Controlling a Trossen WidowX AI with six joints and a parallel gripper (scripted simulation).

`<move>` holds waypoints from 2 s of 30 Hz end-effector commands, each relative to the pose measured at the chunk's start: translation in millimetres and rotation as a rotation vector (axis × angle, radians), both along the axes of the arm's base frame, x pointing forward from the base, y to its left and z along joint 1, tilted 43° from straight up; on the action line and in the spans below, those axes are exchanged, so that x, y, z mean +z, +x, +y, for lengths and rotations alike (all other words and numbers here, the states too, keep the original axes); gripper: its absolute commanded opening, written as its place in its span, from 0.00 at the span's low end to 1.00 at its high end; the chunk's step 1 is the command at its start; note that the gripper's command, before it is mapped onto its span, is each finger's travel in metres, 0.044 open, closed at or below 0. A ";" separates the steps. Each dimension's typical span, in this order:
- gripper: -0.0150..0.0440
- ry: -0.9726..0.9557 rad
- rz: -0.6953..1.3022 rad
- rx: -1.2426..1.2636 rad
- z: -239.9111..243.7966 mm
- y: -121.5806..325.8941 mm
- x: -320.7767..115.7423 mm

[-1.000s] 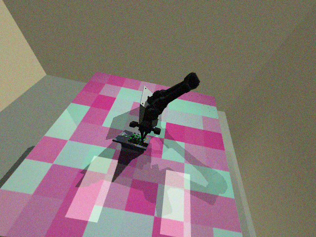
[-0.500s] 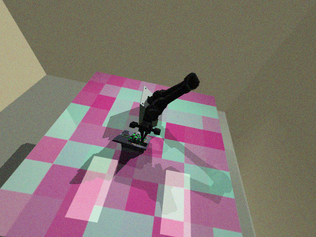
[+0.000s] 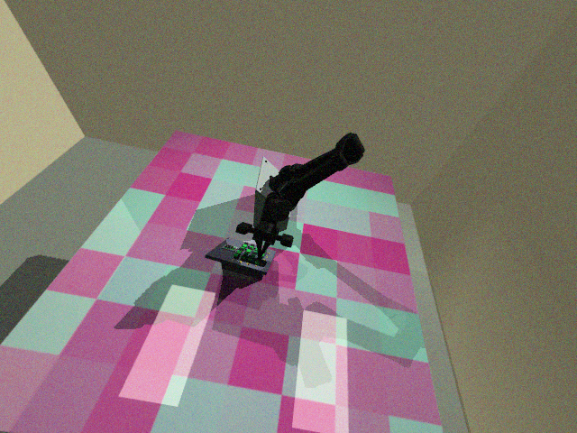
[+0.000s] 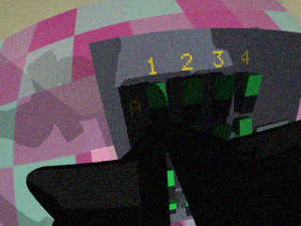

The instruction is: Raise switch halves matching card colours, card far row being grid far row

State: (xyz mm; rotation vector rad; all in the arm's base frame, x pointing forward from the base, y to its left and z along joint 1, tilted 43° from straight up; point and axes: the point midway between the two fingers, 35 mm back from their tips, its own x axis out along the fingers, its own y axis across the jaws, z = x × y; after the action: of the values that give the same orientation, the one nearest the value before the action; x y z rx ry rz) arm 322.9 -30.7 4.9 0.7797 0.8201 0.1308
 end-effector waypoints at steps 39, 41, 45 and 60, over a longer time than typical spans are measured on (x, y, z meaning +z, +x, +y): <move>0.25 -0.003 0.014 0.006 -11.9 -12.7 13.0; 0.25 0.000 0.021 0.010 -20.9 -27.9 27.1; 0.25 0.005 0.024 0.012 -25.6 -39.2 37.3; 0.25 0.007 0.038 0.026 -39.8 -45.3 -22.1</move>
State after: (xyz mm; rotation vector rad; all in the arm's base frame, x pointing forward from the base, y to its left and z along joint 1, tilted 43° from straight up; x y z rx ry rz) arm 266.6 -78.9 -4.4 0.7772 0.8476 0.1311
